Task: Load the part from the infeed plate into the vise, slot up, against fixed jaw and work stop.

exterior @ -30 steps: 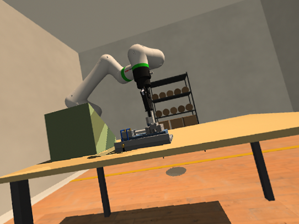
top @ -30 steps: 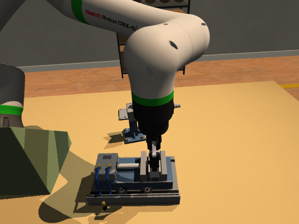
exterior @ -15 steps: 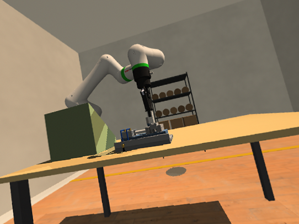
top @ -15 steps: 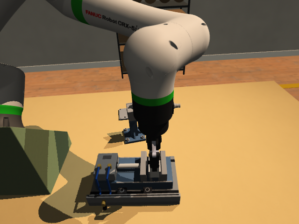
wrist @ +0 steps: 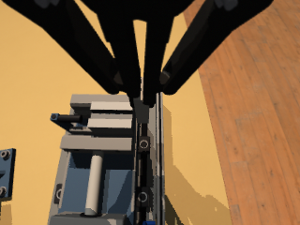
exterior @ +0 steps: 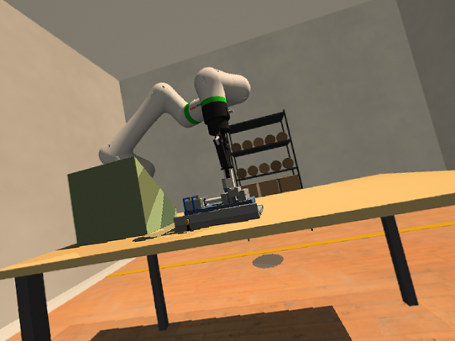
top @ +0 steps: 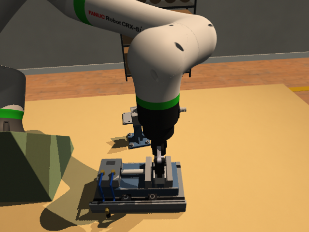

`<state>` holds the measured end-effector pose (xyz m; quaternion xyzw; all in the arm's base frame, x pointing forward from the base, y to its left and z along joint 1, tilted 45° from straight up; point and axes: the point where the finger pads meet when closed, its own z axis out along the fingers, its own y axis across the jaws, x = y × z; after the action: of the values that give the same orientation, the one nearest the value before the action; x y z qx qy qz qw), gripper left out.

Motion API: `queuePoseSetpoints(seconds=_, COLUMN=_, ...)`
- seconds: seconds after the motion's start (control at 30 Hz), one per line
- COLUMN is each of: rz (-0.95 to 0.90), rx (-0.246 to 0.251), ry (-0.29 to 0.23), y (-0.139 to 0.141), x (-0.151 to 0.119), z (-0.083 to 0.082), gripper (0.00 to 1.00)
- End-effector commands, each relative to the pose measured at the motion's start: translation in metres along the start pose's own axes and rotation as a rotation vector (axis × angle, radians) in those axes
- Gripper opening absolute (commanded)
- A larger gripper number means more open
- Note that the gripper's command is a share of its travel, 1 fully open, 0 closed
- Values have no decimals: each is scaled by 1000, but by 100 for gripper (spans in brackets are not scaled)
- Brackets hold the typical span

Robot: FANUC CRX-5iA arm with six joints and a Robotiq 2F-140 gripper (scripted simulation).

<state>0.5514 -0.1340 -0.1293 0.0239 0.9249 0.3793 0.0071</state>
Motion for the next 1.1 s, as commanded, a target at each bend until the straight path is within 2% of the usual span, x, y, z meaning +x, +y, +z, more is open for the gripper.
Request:
queuePoseSetpoints(seconds=0.0, rz=0, rx=0, ry=0, y=0, x=0, z=0, gripper=0)
queuePoseSetpoints(seconds=1.07, rz=0, rx=0, ry=0, y=0, x=0, z=8, gripper=0)
